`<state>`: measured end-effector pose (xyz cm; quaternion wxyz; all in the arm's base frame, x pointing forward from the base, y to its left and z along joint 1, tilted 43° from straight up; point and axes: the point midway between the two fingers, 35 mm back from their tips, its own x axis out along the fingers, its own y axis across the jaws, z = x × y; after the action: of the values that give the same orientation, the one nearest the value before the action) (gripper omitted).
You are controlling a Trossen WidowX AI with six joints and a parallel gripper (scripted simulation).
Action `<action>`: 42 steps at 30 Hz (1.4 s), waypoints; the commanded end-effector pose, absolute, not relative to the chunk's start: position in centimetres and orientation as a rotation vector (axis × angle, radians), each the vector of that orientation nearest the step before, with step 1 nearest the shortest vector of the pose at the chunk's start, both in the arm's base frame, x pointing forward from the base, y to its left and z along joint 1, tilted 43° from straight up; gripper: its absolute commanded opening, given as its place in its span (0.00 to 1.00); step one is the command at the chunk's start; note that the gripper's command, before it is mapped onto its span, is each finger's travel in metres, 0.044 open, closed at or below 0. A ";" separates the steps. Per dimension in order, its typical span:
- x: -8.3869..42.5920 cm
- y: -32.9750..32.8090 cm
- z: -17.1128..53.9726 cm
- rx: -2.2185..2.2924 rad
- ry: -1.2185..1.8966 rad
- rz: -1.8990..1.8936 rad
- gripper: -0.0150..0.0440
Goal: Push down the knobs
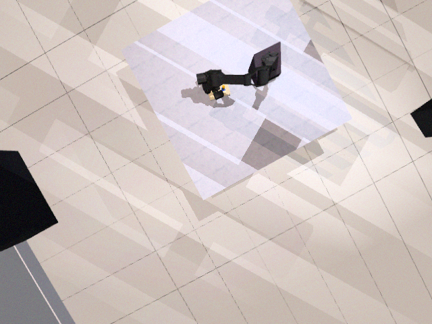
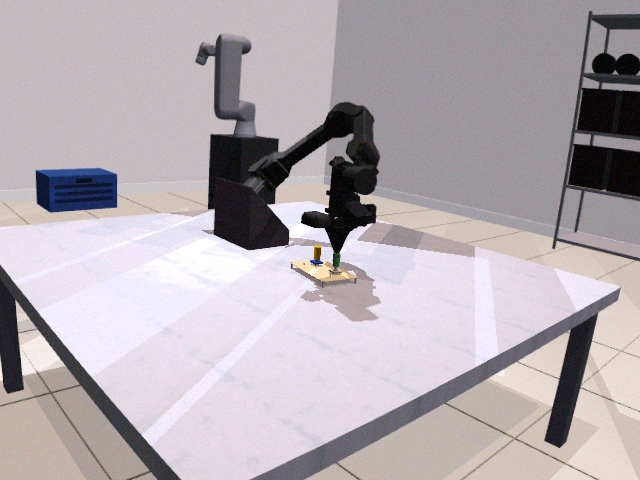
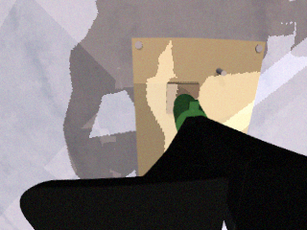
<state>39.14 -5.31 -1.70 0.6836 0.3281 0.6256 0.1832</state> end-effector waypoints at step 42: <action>39.4 -4.5 -2.3 0.737 1.403 0.417 0.25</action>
<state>39.10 -5.21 -1.92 0.6833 0.3319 0.6247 0.1808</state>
